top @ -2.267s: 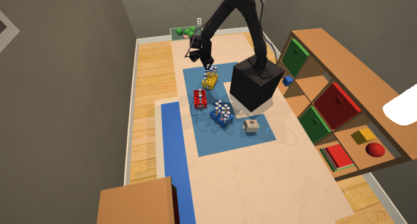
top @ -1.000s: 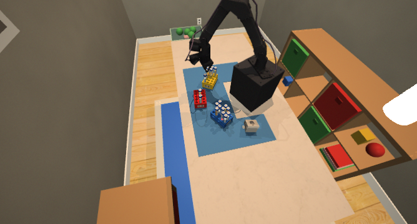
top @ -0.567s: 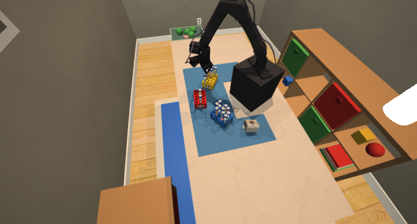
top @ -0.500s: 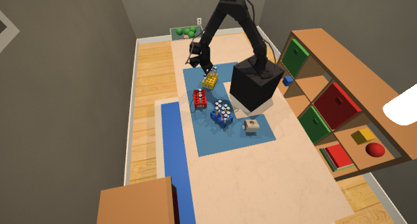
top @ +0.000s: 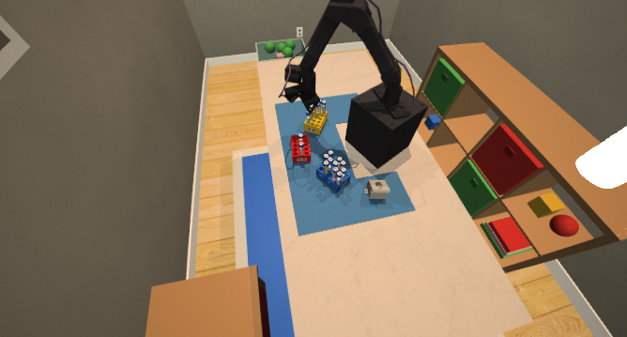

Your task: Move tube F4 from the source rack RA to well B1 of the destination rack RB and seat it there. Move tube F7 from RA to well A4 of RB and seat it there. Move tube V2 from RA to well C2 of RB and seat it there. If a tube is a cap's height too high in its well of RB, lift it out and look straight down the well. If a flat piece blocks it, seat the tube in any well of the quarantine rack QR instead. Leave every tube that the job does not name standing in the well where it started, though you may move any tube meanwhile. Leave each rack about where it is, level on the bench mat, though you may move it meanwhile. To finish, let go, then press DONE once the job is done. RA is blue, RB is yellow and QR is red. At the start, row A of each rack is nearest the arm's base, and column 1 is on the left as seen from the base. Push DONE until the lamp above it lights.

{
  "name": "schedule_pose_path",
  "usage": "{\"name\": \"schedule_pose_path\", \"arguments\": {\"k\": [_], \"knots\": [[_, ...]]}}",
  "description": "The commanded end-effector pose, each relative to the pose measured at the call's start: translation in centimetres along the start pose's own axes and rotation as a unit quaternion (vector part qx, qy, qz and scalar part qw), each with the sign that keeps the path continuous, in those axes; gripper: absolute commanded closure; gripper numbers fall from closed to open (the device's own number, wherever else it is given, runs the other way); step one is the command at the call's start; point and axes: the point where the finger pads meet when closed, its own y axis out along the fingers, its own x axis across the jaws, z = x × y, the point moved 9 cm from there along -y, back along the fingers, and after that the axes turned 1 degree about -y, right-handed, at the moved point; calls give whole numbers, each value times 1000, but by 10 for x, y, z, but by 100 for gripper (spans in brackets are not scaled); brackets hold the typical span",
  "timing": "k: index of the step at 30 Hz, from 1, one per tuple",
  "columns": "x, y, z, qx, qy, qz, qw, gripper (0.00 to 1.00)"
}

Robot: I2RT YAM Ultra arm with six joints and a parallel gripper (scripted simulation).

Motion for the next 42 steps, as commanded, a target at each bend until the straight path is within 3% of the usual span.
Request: {"name": "schedule_pose_path", "arguments": {"k": [1, 42], "knots": [[3, 6, 3, 0, 1, -5, 1000, 70], [0, 20, 6, -1, 3, -4, 1000, 70]]}}
